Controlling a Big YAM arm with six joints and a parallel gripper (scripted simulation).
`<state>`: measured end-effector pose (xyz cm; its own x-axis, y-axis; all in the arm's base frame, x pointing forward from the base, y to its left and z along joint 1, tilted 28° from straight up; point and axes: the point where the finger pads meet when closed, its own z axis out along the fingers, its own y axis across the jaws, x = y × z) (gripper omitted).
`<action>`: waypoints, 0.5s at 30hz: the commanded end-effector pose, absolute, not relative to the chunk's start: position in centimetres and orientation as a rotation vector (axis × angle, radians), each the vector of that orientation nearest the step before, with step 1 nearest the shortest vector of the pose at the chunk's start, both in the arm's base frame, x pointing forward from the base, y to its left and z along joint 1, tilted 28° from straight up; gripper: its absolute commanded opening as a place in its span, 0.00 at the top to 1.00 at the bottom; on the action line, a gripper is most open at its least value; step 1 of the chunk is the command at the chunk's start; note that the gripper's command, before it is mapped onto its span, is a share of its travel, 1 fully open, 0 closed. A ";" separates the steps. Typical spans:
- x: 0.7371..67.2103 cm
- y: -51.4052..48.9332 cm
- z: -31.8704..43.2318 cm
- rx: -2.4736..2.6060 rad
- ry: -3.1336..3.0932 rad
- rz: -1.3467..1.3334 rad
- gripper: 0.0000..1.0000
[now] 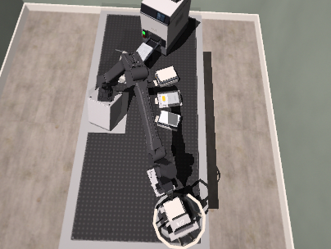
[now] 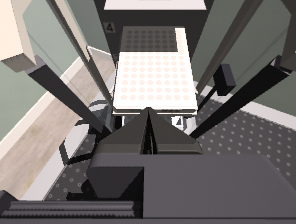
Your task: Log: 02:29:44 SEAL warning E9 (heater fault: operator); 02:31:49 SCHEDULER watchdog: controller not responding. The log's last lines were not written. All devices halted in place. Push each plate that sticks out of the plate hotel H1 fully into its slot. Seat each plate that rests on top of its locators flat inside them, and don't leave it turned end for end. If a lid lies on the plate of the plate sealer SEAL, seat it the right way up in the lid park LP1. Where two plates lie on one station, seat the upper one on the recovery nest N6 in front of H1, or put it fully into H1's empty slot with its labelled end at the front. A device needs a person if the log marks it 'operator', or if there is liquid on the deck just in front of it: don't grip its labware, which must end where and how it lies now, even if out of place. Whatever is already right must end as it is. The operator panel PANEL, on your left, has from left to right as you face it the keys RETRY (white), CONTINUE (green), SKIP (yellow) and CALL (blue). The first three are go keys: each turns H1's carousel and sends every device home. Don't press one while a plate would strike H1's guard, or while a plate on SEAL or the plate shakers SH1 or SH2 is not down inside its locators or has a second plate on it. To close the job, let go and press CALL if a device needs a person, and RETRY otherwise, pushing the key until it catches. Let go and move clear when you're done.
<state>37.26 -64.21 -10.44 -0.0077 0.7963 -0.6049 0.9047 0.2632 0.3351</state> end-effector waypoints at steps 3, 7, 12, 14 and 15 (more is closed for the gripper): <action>36.8 -67.6 -9.9 1.536 1.778 -0.225 1.00; 36.8 -67.6 -9.9 1.536 1.778 -0.225 1.00; 36.8 -67.6 -9.9 1.536 1.778 -0.225 1.00; 36.8 -67.7 -9.6 1.527 1.768 -0.230 1.00; 36.8 -67.7 -9.4 1.522 1.762 -0.233 1.00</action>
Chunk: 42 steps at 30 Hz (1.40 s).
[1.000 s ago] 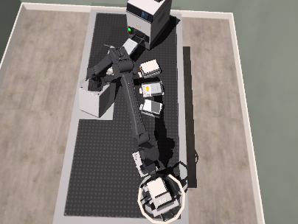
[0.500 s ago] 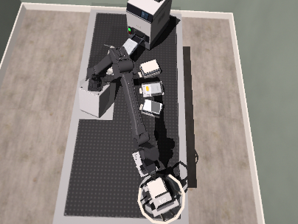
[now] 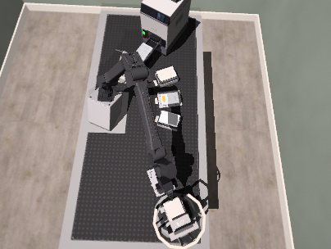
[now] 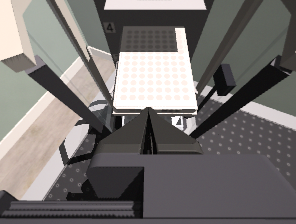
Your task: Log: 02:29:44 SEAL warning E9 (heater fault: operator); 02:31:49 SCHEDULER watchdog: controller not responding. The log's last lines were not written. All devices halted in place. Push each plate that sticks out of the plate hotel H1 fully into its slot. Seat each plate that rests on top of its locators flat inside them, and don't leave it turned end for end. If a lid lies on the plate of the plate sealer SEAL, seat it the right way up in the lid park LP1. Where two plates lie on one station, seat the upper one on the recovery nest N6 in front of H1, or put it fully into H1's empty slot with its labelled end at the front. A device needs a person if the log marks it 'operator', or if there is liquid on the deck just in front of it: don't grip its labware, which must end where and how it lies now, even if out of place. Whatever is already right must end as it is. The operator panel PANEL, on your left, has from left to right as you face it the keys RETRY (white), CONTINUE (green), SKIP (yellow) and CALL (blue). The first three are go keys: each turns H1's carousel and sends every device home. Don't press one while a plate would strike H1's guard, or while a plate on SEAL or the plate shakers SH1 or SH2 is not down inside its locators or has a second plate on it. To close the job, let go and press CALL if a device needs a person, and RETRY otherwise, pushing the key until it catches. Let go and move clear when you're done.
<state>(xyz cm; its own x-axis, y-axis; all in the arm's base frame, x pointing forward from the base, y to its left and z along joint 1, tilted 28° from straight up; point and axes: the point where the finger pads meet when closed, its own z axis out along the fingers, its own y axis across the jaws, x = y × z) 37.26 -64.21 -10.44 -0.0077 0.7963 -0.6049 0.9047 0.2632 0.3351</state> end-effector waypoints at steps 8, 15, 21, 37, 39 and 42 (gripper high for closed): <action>35.7 -65.3 -8.3 1.539 1.772 -0.225 1.00; 35.7 -64.1 -7.9 1.533 1.767 -0.222 1.00; 36.5 -64.6 -6.4 1.509 1.749 -0.230 1.00; 36.3 -60.5 -7.1 1.518 1.781 -0.204 1.00; 36.2 -60.1 -7.0 1.517 1.782 -0.204 1.00; 36.0 -59.7 -6.9 1.517 1.781 -0.203 1.00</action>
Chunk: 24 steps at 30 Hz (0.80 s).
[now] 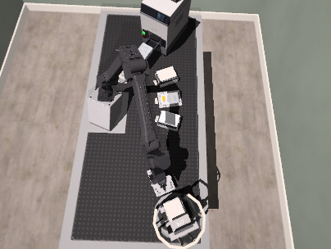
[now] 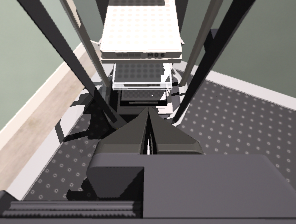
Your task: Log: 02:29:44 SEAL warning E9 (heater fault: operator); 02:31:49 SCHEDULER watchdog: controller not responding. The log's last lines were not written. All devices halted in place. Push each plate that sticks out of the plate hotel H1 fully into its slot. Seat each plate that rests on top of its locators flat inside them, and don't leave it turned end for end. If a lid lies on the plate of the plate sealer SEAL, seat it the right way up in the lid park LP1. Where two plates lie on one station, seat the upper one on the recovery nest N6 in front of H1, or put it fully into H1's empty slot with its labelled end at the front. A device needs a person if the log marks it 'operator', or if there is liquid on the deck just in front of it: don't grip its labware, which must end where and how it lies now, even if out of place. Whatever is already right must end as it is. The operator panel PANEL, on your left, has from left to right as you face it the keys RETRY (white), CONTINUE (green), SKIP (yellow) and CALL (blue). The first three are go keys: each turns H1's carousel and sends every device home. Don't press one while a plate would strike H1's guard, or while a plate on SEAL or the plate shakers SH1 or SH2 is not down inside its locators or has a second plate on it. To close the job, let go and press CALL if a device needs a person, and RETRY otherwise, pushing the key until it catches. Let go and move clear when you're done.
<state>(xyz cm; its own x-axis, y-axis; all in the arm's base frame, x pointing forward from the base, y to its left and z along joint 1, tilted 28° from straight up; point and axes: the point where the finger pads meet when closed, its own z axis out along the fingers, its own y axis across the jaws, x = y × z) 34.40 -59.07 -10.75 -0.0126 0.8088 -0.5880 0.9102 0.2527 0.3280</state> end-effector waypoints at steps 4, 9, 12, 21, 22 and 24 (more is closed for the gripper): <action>35.8 -59.1 -6.7 1.517 1.782 -0.203 1.00; 35.4 -58.4 -6.5 1.518 1.782 -0.203 1.00; 35.3 -58.2 -6.4 1.518 1.781 -0.203 1.00; 34.8 -56.9 -6.0 1.518 1.782 -0.202 1.00; 34.7 -56.8 -6.0 1.519 1.782 -0.202 1.00; 34.6 -56.5 -5.9 1.519 1.782 -0.202 1.00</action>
<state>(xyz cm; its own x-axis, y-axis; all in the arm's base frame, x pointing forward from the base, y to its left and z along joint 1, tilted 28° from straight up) 33.10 -55.89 -9.36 -0.0125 0.8079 -0.5892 0.9100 0.2535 0.3282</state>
